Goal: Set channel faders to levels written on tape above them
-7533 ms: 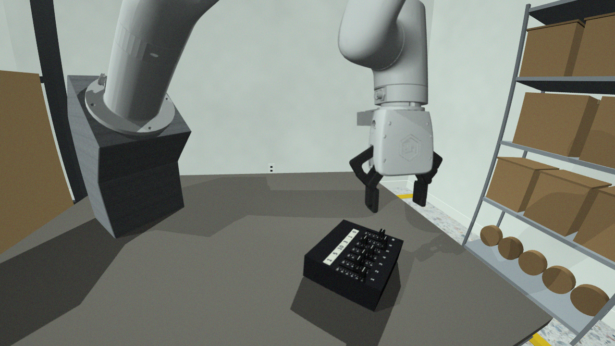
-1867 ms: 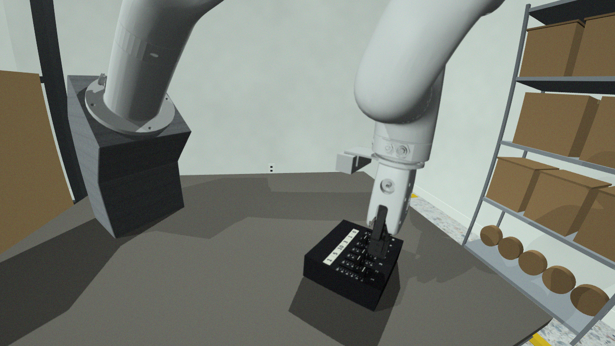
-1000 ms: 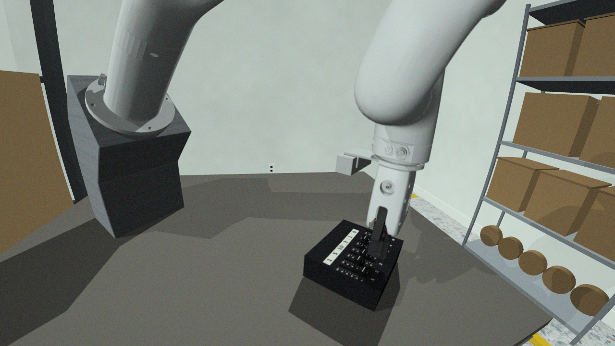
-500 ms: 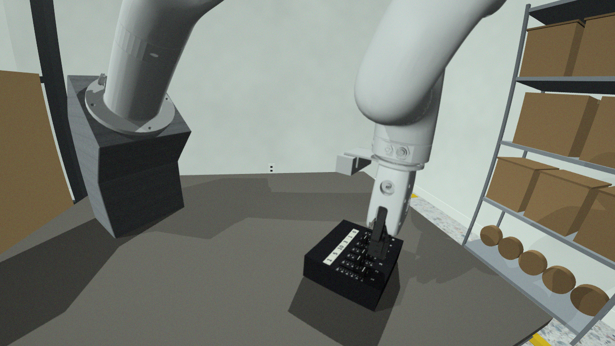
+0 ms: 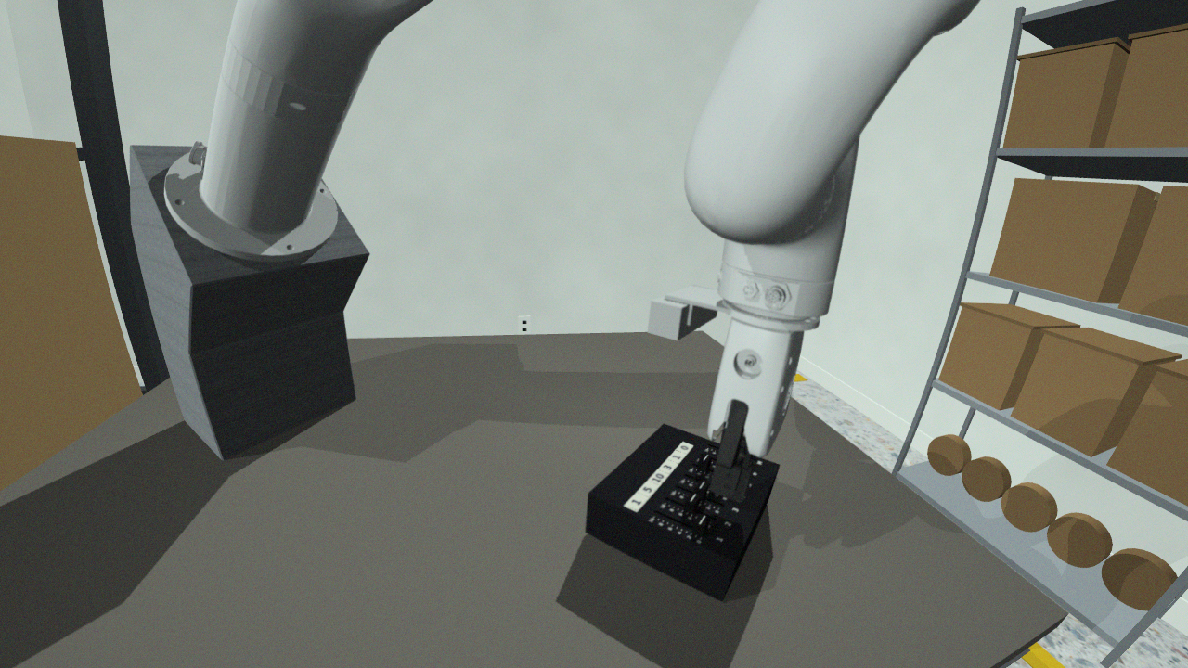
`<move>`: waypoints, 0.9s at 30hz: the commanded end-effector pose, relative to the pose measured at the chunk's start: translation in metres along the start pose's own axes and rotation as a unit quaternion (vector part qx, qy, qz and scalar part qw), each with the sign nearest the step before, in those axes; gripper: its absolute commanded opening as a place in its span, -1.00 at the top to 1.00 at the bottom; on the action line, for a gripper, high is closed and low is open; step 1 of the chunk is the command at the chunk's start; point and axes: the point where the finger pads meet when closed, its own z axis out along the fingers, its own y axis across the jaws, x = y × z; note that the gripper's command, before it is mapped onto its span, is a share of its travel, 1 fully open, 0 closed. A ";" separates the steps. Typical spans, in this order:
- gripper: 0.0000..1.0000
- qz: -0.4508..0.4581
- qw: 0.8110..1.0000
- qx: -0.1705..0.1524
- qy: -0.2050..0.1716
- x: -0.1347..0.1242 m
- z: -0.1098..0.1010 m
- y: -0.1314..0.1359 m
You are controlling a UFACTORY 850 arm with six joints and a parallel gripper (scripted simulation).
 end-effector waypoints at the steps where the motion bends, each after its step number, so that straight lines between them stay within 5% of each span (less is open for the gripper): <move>1: 1.00 0.000 1.000 0.000 0.000 0.000 0.002 0.000; 27: 1.00 0.000 1.000 0.000 0.000 0.000 0.011 0.000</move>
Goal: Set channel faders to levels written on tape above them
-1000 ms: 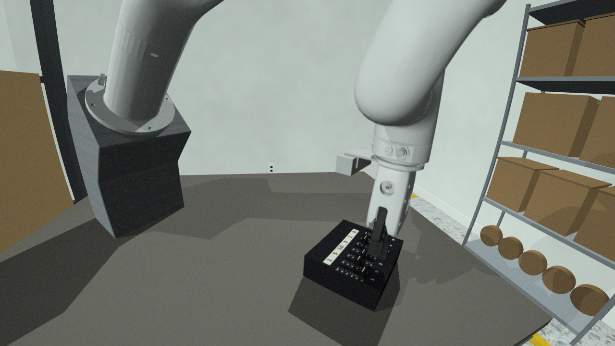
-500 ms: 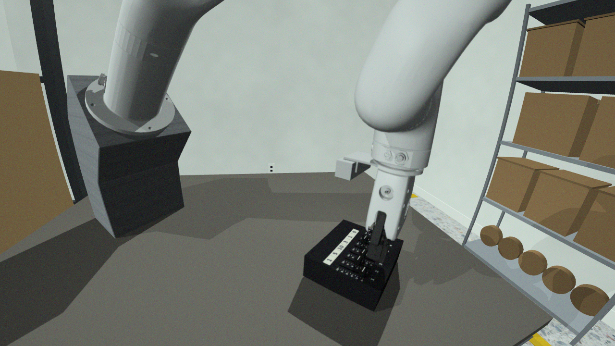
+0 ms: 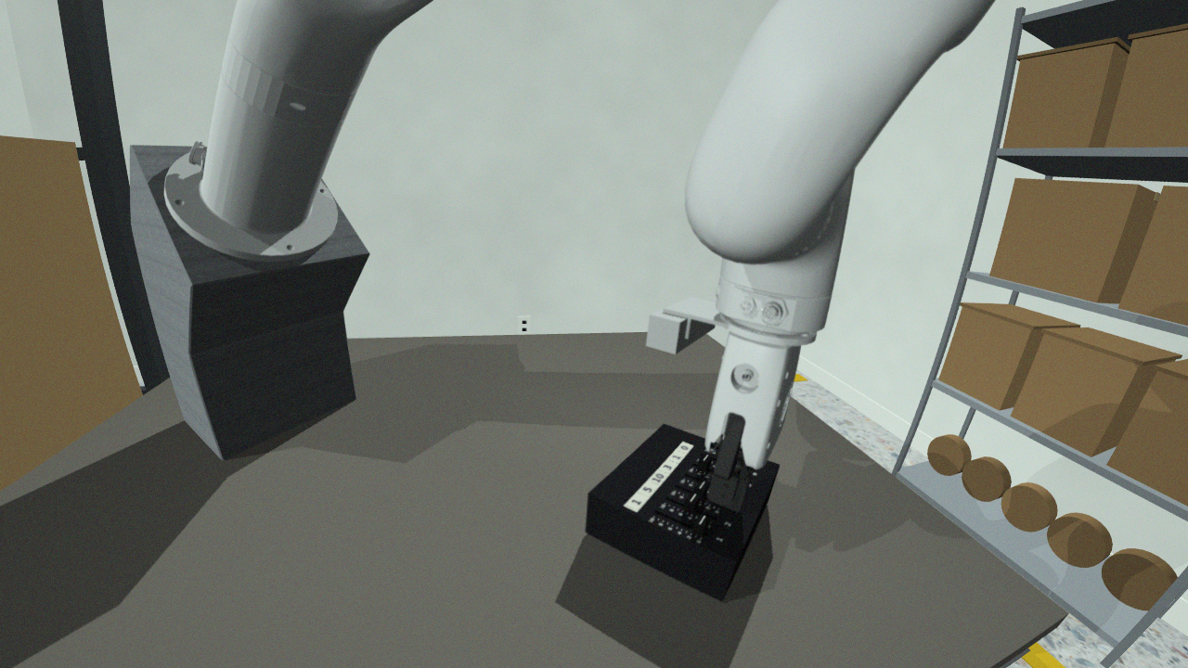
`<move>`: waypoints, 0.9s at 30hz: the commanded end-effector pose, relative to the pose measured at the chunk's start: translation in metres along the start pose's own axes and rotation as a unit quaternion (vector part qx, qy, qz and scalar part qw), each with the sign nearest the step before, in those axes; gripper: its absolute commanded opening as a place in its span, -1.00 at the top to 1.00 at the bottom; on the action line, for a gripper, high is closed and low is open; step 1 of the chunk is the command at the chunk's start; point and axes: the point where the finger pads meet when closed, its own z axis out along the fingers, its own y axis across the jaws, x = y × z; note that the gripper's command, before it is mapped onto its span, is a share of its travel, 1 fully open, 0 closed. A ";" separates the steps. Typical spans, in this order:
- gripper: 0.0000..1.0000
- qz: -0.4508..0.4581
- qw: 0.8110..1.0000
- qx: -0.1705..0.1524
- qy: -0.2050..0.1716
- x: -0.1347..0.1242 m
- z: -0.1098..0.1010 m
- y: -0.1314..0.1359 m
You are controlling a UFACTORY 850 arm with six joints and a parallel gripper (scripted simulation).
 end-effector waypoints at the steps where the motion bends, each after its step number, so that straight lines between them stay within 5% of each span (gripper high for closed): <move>1: 1.00 0.000 1.000 0.000 0.000 0.000 0.000 0.000; 27: 1.00 0.000 1.000 0.000 0.000 0.003 0.000 0.000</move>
